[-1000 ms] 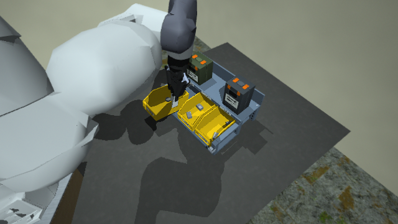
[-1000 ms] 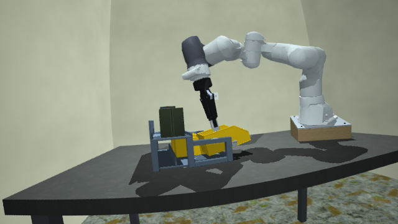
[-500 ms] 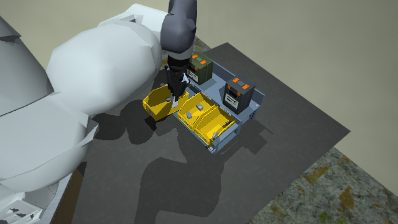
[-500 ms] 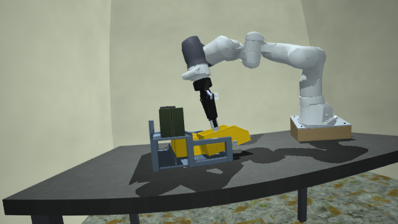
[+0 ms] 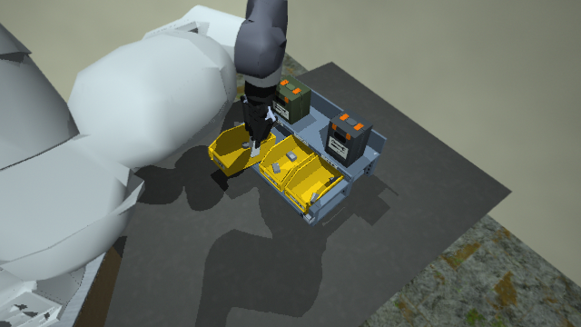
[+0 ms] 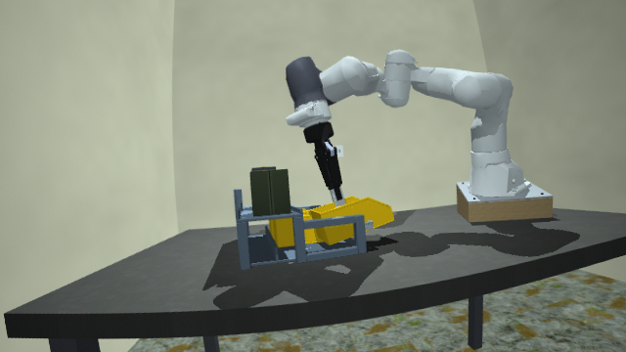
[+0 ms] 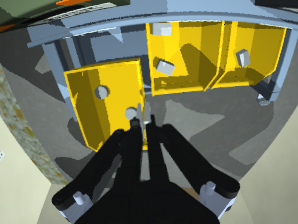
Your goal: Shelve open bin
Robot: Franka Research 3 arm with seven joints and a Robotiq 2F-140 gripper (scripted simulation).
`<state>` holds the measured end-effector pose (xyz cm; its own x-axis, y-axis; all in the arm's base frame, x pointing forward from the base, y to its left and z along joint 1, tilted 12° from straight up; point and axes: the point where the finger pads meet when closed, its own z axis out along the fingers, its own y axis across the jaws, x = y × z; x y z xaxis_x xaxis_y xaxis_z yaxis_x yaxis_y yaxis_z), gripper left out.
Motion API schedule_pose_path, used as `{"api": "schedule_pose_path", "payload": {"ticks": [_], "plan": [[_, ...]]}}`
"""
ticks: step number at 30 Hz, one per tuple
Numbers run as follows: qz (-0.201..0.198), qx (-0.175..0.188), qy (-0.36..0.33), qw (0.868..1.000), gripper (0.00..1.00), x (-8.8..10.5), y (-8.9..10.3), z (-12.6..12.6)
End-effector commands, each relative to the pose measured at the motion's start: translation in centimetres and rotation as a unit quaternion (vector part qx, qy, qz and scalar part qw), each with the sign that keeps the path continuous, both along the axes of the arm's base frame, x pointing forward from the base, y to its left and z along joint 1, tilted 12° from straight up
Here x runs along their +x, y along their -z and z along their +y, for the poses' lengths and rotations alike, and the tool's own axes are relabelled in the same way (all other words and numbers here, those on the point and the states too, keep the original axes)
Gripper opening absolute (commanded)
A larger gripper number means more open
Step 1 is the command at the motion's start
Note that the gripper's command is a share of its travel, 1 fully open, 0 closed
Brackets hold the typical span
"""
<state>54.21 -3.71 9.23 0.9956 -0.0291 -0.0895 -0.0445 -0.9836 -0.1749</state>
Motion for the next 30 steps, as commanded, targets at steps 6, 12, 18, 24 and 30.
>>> {"api": "schedule_pose_path", "payload": {"ticks": [6,12,18,24,30], "plan": [[0.001,0.000,-0.002,1.000,0.00,0.02,0.18,0.06],[0.000,0.000,-0.002,1.000,0.00,0.04,0.28,0.08],[0.000,0.000,-0.002,1.000,0.00,0.06,0.46,0.10],[0.000,0.000,-0.002,1.000,0.00,0.09,0.67,0.13],[0.000,0.000,-0.002,1.000,0.00,0.12,0.81,0.16]]}}
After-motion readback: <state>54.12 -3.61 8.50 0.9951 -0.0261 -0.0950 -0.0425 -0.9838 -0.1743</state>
